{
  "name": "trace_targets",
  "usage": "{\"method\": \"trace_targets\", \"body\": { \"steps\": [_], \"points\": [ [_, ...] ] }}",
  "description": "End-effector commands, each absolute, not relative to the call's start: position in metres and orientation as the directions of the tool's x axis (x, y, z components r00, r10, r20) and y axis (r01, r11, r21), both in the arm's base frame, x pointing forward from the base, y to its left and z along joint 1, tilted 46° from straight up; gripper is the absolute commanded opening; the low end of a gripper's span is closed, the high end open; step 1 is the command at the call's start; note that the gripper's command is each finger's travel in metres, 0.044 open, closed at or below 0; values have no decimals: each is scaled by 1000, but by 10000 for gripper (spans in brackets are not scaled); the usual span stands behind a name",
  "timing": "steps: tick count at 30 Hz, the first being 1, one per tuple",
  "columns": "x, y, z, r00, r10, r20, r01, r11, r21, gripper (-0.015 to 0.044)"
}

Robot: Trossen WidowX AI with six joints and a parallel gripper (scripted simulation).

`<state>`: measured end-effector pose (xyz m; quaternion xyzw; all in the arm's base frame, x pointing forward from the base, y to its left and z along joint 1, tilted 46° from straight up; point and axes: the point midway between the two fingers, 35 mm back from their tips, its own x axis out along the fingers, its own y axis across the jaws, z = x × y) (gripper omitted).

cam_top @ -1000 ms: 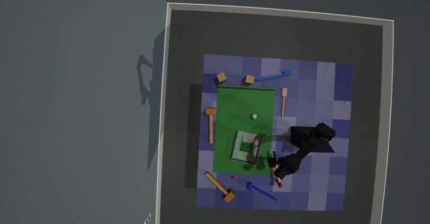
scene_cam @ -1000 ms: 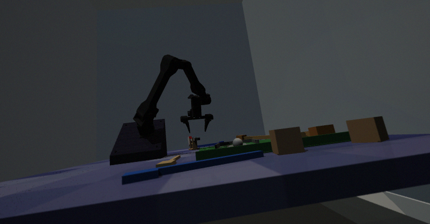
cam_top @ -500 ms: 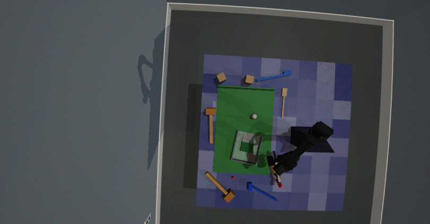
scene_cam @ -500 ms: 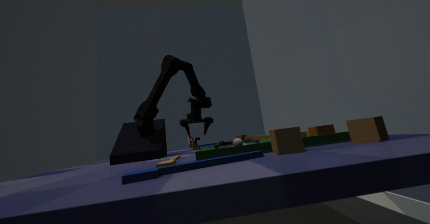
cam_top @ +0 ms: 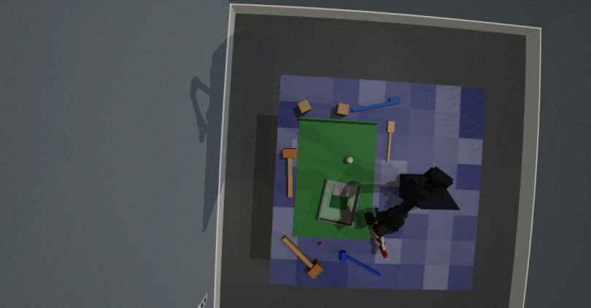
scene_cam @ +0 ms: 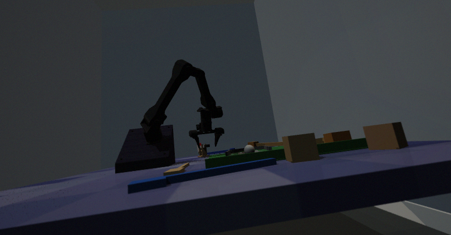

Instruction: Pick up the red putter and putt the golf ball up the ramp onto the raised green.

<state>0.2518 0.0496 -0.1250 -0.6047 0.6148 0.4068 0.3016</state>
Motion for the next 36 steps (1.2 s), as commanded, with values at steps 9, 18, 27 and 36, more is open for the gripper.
{"method": "trace_targets", "body": {
  "steps": [9,18,27,36],
  "points": [
    [249,35,-139,-93,-507,-857,-987,-65,146,440],
    [251,34,-139,-88,-500,-862,-989,-60,136,387],
    [251,34,-139,-88,-500,-862,-989,-60,136,151],
    [251,34,-139,-88,-500,-862,-989,-60,136,32]
  ]
}}
